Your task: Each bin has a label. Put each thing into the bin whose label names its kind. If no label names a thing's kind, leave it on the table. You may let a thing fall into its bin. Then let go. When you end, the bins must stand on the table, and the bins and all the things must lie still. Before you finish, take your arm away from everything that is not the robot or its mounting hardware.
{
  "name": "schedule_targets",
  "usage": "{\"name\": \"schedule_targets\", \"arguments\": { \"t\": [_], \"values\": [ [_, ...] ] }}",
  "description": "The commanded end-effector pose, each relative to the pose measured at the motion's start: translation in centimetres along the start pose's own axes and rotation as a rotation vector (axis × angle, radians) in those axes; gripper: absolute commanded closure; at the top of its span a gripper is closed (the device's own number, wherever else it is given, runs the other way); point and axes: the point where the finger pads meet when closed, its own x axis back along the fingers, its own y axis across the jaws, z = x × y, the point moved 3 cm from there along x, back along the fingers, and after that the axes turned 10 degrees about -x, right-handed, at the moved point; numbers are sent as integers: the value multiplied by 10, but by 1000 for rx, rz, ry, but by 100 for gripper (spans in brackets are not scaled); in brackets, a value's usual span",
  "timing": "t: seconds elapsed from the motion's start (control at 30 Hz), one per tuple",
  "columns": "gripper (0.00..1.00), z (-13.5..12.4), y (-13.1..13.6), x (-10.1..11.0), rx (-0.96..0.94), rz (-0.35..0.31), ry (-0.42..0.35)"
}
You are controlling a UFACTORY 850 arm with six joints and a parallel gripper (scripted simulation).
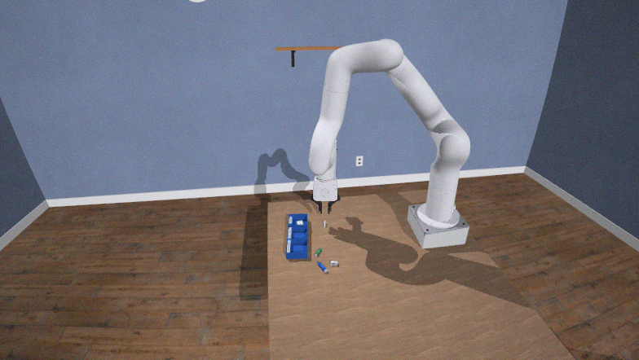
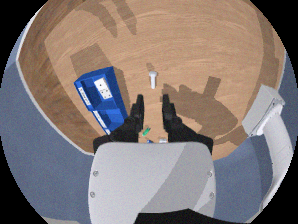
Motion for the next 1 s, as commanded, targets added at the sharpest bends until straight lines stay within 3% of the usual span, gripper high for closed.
{"name": "schedule_targets", "arguments": {
  "t": [0.0,0.2,0.77,0.97],
  "values": [
    [71,0,-1,1,0,0,6],
    [71,0,-1,1,0,0,6],
    [71,0,-1,-59,0,0,6],
    [71,0,-1,-62,0,0,6]
  ]
}}
